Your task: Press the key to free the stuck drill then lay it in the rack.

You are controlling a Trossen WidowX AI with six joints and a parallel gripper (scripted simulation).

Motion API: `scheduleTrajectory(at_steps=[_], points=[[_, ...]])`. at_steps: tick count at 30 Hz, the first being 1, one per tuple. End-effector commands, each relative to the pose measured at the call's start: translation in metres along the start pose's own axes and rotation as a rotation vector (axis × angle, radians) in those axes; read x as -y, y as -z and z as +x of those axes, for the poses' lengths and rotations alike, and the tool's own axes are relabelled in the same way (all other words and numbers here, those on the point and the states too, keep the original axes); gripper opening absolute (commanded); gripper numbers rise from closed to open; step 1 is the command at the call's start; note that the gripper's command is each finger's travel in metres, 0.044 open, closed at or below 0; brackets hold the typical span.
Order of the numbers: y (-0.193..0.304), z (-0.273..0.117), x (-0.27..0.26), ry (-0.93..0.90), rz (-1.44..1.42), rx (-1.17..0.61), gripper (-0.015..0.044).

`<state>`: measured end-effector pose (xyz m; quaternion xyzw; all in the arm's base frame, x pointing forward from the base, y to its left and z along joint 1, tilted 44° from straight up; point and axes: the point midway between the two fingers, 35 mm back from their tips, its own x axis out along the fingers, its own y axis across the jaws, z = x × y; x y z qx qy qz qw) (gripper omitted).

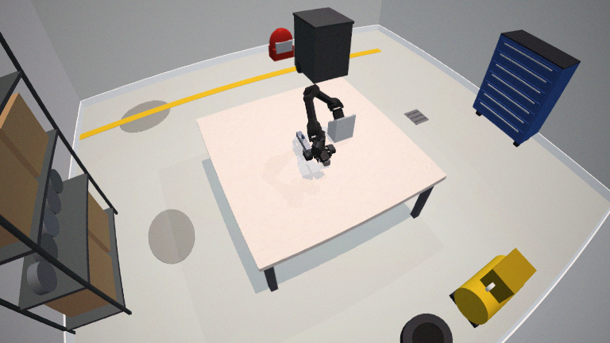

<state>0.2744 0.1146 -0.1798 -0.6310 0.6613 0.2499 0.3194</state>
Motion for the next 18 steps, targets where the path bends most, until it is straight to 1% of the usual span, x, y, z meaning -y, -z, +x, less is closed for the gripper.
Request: scheduleTrajectory(at_steps=[1, 18], points=[[-0.001, 0.001, -0.009, -0.007, -0.002, -0.004, 0.0000], [-0.009, -0.003, -0.028, -0.007, -0.003, -0.003, 0.0000]])
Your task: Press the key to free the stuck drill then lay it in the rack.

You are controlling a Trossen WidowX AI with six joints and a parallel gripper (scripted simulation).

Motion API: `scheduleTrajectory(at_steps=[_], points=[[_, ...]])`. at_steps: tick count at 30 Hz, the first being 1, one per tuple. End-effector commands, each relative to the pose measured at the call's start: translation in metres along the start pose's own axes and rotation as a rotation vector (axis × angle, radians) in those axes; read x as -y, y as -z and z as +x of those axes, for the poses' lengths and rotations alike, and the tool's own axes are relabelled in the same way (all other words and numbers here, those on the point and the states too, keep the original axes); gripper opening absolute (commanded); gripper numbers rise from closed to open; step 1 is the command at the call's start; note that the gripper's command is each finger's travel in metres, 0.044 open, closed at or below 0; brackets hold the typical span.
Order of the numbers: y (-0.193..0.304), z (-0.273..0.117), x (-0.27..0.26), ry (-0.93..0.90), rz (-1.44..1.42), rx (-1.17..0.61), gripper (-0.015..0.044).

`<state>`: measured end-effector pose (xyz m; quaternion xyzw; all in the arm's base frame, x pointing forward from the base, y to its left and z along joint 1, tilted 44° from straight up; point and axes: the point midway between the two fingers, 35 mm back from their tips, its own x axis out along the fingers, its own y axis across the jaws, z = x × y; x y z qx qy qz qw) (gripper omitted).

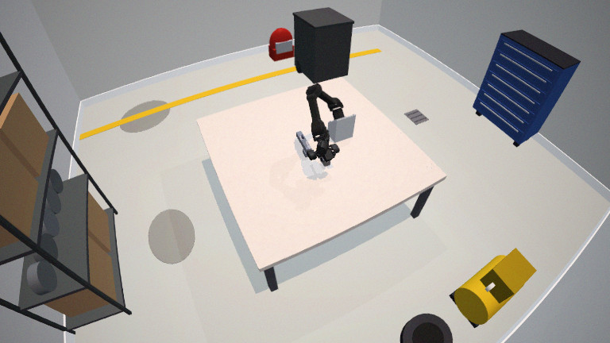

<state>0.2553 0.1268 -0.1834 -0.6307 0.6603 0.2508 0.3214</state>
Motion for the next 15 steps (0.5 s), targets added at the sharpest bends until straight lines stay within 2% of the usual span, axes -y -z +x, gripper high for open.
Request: scheduleTrajectory(at_steps=[1, 15], points=[[0.000, 0.002, -0.009, -0.009, -0.004, -0.007, 0.0000], [-0.004, 0.003, -0.023, -0.009, -0.004, -0.007, 0.0000]])
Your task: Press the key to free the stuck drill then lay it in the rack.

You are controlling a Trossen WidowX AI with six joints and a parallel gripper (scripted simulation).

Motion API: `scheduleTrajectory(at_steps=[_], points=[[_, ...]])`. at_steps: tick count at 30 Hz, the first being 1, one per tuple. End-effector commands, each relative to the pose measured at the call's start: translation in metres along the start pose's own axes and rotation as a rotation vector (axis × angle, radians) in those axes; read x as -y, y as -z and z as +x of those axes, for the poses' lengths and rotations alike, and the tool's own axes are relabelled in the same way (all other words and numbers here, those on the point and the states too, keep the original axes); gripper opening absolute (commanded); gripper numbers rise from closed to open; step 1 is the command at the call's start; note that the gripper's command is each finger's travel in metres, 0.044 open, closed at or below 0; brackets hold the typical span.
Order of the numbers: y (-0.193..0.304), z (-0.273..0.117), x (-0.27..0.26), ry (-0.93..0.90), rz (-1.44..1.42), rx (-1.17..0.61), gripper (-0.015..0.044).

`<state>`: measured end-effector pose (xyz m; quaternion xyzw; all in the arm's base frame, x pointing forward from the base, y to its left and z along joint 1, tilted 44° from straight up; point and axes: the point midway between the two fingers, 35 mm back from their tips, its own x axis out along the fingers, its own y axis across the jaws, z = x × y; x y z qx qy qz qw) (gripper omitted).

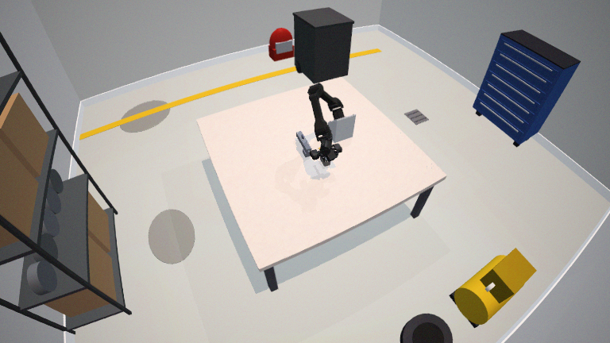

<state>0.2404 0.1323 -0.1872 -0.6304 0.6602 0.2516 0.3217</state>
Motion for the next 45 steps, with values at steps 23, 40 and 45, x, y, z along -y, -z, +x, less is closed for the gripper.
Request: scheduleTrajectory(at_steps=[23, 40, 45], points=[[0.003, 0.011, -0.026, -0.009, -0.004, -0.008, 0.0000], [0.002, 0.027, -0.025, -0.009, -0.004, -0.009, 0.0000], [0.003, 0.031, -0.026, -0.009, -0.004, -0.009, 0.0000]])
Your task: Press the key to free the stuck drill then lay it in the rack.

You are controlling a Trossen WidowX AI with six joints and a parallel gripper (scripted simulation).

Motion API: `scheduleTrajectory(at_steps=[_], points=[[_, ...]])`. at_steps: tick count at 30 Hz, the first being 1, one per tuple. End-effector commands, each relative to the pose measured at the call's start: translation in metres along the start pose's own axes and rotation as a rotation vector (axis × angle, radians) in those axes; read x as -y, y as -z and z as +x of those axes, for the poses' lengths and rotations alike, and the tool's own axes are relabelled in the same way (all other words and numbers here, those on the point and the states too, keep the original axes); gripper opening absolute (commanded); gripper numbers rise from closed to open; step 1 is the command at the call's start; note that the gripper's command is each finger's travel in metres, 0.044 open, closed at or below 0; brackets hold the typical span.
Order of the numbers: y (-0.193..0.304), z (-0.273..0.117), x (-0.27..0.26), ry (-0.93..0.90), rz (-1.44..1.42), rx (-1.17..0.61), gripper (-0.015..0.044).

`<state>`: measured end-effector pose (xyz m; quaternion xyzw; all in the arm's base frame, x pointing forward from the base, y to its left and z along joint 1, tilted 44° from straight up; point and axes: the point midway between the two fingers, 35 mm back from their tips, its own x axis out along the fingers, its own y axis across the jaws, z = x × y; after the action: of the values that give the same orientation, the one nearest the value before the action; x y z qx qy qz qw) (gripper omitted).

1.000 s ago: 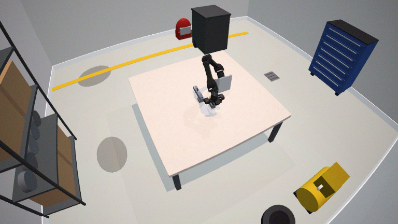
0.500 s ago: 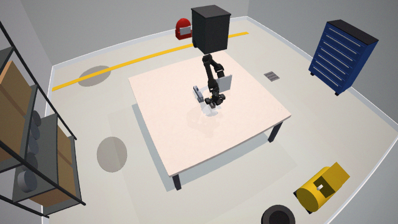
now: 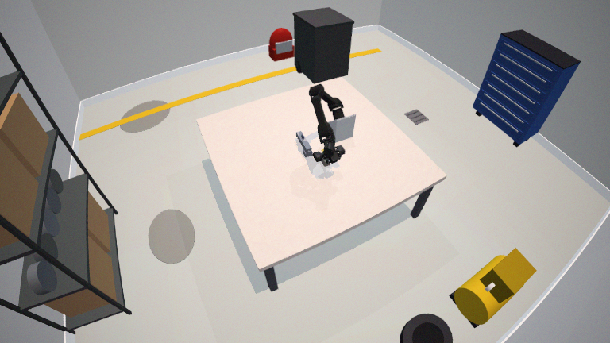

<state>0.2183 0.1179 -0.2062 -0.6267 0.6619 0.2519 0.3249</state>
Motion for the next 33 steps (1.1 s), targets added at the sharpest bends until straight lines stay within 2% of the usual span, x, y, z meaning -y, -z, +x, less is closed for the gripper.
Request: scheduleTrajectory(at_steps=[1, 33], points=[[0.003, 0.008, -0.003, -0.003, -0.011, -0.014, 0.0000], [0.004, 0.029, -0.003, -0.003, -0.010, -0.015, 0.0000]])
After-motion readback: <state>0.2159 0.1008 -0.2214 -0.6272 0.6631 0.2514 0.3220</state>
